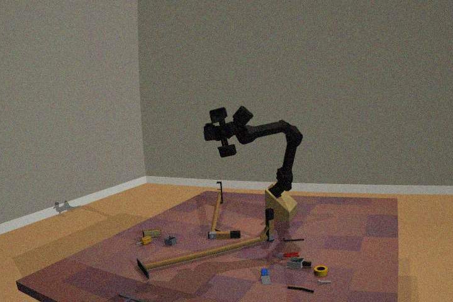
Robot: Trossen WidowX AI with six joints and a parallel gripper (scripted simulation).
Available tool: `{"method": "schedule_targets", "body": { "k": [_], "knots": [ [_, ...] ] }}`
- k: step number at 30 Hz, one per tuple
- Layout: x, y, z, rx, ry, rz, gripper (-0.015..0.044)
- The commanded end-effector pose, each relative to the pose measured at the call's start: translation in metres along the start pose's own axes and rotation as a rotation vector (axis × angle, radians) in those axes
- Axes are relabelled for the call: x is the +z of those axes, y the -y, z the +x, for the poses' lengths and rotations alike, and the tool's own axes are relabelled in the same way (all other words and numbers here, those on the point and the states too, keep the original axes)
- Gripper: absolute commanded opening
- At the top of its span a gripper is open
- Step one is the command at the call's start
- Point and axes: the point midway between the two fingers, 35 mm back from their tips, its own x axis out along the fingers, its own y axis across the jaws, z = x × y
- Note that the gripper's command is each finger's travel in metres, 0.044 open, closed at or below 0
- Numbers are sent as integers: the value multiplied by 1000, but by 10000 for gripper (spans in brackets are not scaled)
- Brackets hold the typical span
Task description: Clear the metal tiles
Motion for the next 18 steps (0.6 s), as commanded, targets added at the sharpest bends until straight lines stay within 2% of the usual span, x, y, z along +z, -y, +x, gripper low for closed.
{"method": "schedule_targets", "body": {
  "k": [1,18],
  "knots": [
    [-7,-11,-1,0,-8,5,440],
    [6,-18,-39,-28,90,-236,440]
  ]
}}
